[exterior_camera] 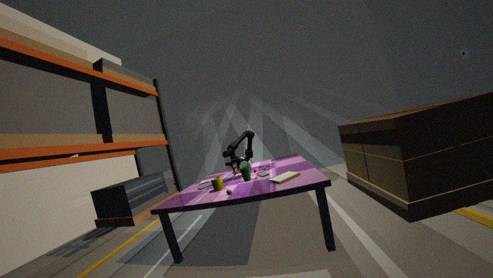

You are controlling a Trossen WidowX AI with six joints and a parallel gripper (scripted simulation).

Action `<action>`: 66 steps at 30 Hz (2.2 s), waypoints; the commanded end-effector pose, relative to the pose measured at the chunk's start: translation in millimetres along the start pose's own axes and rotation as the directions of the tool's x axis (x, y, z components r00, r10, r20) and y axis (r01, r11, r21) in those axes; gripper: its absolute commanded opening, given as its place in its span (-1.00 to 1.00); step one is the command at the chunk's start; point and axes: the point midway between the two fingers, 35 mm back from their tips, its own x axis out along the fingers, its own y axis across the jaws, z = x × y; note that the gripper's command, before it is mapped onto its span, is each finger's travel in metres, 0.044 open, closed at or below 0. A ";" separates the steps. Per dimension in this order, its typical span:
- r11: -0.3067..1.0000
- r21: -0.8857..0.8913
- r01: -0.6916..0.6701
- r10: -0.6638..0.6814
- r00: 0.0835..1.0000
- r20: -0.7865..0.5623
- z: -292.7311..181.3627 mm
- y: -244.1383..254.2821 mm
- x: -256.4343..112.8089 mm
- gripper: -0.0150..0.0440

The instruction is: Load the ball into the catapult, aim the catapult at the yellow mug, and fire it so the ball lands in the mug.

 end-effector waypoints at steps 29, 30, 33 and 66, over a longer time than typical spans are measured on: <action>0.785 0.620 0.004 -0.007 1.000 0.001 -3.5 -29.9 6.0 -0.49; 0.785 0.620 0.004 -0.007 1.000 0.001 -3.4 -30.0 7.7 -0.49; 0.785 0.620 0.004 -0.007 1.000 0.002 -3.3 -30.3 12.7 -0.49; 0.791 0.612 0.008 -0.006 1.000 -0.005 -3.0 -29.7 44.3 0.04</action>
